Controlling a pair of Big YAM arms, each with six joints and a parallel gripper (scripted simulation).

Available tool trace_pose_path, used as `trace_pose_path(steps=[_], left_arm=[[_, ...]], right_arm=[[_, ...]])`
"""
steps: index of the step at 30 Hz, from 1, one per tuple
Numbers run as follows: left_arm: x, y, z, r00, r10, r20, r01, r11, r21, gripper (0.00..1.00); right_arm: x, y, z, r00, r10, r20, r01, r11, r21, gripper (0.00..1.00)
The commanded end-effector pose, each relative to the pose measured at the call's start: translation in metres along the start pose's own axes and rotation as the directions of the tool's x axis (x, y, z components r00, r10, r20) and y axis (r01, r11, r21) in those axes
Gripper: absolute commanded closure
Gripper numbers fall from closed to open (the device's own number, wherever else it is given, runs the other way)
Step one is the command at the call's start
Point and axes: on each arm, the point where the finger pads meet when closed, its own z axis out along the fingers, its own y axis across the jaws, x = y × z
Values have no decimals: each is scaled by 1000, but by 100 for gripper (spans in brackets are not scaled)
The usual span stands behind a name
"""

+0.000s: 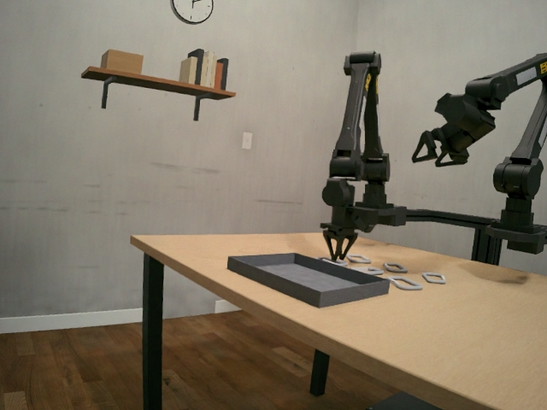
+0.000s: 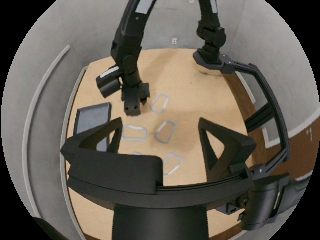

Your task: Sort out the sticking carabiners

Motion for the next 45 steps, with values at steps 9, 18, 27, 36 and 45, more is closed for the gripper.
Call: trace_pose_path(steps=[9,18,27,36,45], left_arm=[[-1,1,0,1000,4,2,-4,1000,8,0],[-1,1,0,1000,4,2,-4,1000,8,0],[-1,1,0,1000,4,2,-4,1000,8,0],[-1,1,0,1000,4,2,-4,1000,8,0],[-1,1,0,1000,4,2,-4,1000,8,0]], right_arm=[[-5,-18,5,1000,-6,13,6,999,31,70],[-4,-14,1,1000,-6,15,6,999,35,78],[-3,-11,1,1000,-6,15,6,999,35,91],[-3,-7,-4,1000,-6,19,5,999,43,99],[-3,-2,-19,1000,-7,13,7,1000,28,99]])
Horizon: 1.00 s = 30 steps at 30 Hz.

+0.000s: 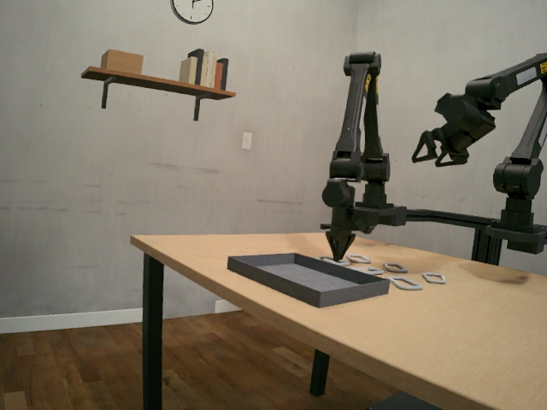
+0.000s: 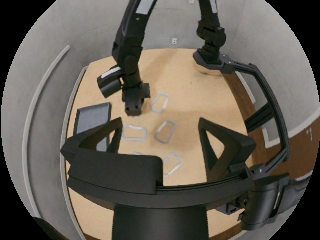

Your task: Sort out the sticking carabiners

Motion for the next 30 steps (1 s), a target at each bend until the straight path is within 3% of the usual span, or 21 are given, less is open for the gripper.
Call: trace_pose_path(steps=[1,3,10,13,16,20,22,26,30], left_arm=[[-1,1,0,1000,4,2,-4,1000,8,0],[-1,1,0,1000,4,2,-4,1000,8,0],[-2,3,3,1000,-13,1,13,1000,7,0],[8,-3,10,993,-115,-31,115,993,5,0],[12,3,15,976,-195,-96,190,980,-56,0],[20,20,23,942,-281,-184,242,948,-205,0],[20,20,23,942,-281,-184,242,948,-205,0],[19,39,25,912,-367,-183,284,887,-363,0],[10,55,24,896,-427,-122,320,810,-491,0]], right_arm=[[-5,-3,-29,1000,0,10,0,1000,23,99],[-10,-11,-47,1000,0,18,-1,999,38,99],[-6,-15,-63,1000,-13,13,13,999,34,99],[-5,-32,-55,1000,-10,-2,10,1000,2,99],[-14,-65,-58,1000,-10,0,10,1000,3,99],[-26,-111,-60,1000,-6,2,6,1000,6,99],[-26,-111,-60,1000,-6,2,6,1000,6,99],[-37,-143,-61,1000,-10,3,10,1000,7,99],[-41,-170,-62,1000,-3,4,3,1000,7,99]])
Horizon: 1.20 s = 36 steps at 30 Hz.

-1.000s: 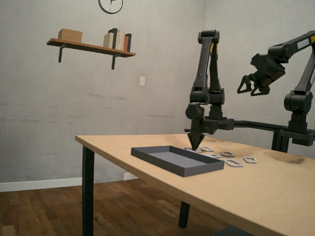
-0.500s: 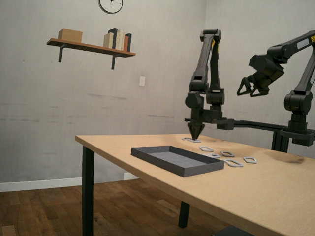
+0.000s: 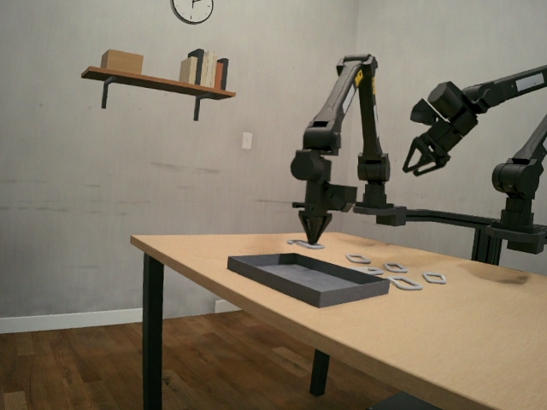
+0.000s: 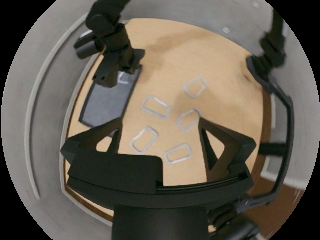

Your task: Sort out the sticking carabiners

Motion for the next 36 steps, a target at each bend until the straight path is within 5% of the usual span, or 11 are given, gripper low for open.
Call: trace_pose_path(steps=[1,7,16,36], left_arm=[[-15,5,1,981,-188,51,193,974,-118,0],[-35,23,-6,936,-306,172,343,901,-266,0],[-70,41,-26,864,-357,356,478,805,-352,0],[-67,45,-27,875,-338,346,462,797,-389,0]], right_arm=[[-4,-33,-2,1000,0,3,0,1000,0,99],[-16,-59,-3,1000,-5,4,5,1000,1,99],[-20,-74,-3,1000,1,2,-1,1000,-5,99],[-26,-84,-7,1000,-1,3,1,1000,-4,99]])
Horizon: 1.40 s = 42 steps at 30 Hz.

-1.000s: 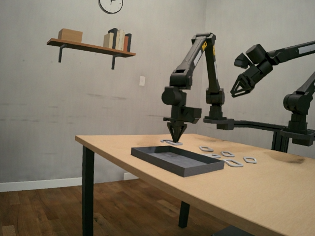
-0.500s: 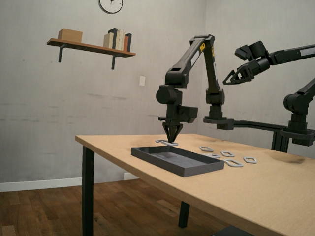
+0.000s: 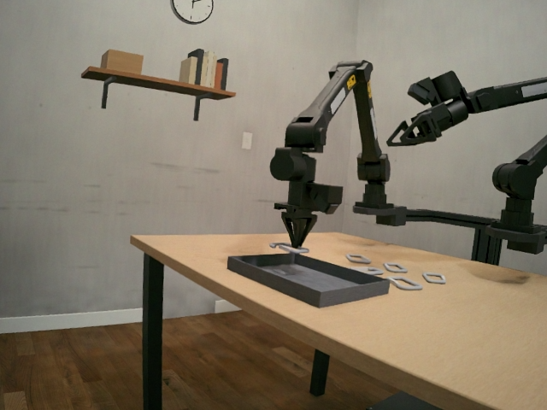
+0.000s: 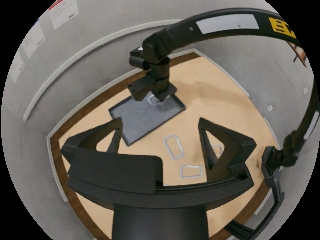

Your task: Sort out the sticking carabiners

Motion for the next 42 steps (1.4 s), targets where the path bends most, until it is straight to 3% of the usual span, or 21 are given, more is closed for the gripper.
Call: trace_pose_path(steps=[1,15,20,21,29,36,42], left_arm=[[-3,1,0,1000,-15,6,15,1000,-3,0],[-3,1,0,1000,-15,6,15,1000,-3,0],[-3,1,0,1000,-15,6,15,1000,-3,0],[-3,1,0,1000,-15,6,15,1000,-3,0],[-3,1,0,1000,-15,6,15,1000,-3,0],[-3,1,0,1000,-15,6,15,1000,-3,0],[-3,1,0,1000,-15,6,15,1000,-3,0]], right_arm=[[-8,-19,-8,1000,-4,11,4,1000,17,99],[3,-3,51,1000,0,-5,0,1000,-25,99],[-8,-26,48,1000,-3,18,2,999,36,99],[-9,-30,36,1000,-2,25,0,998,55,99],[-9,-31,34,1000,-1,26,0,998,58,99],[-7,-24,27,1000,-1,27,-1,998,60,19],[-16,-19,21,1000,-2,31,0,998,68,18]])
